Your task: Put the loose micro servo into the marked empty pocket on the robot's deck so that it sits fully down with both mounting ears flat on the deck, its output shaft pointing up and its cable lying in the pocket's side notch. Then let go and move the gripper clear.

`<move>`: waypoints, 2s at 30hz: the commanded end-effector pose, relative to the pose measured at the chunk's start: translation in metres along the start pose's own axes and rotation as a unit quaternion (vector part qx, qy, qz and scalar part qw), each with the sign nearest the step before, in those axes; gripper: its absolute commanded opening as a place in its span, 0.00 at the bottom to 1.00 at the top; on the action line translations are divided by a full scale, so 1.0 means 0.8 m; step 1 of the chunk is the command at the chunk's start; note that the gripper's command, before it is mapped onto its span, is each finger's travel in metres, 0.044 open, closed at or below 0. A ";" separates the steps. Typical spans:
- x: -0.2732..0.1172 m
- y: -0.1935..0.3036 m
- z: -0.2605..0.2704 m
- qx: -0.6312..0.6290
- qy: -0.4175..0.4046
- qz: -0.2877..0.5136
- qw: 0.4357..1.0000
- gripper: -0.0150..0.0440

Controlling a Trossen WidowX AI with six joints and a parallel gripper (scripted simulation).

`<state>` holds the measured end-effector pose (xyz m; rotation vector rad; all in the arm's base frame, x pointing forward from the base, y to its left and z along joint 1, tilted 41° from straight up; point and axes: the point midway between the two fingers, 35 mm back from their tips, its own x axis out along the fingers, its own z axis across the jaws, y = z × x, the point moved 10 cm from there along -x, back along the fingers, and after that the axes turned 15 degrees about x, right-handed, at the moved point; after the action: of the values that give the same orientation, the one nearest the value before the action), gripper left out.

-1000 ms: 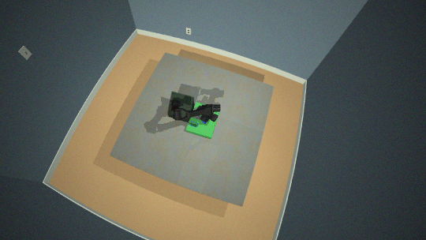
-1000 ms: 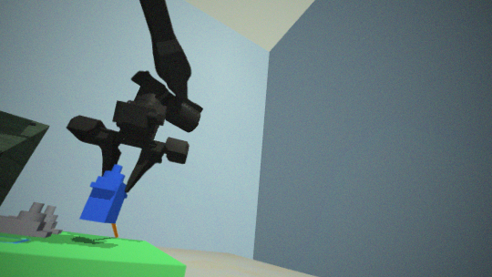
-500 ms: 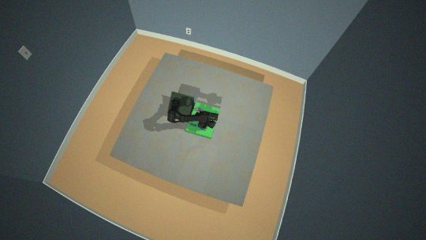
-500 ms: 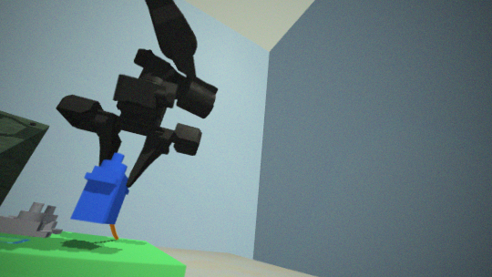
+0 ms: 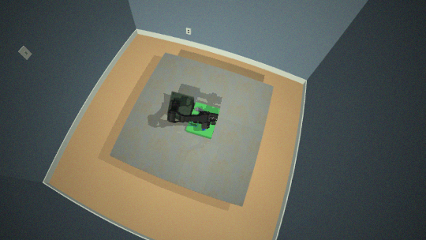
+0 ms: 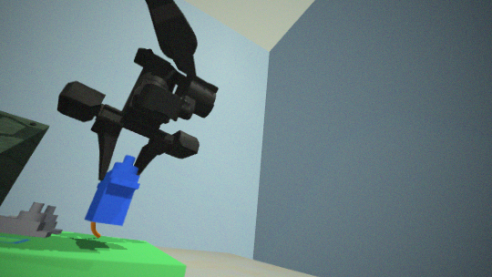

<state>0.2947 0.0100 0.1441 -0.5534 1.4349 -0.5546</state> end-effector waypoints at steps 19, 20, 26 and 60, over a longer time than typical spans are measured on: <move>-0.001 -0.001 0.000 -0.371 0.001 -0.002 0.929 0.25; -0.001 -0.001 0.000 -0.387 0.001 -0.002 0.922 0.25; -0.001 -0.001 0.000 -0.480 0.001 -0.002 0.877 0.25; -0.001 -0.005 -0.081 -0.630 0.003 -0.001 0.776 0.25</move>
<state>0.2431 0.0058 0.1429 -1.5928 1.6820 0.5455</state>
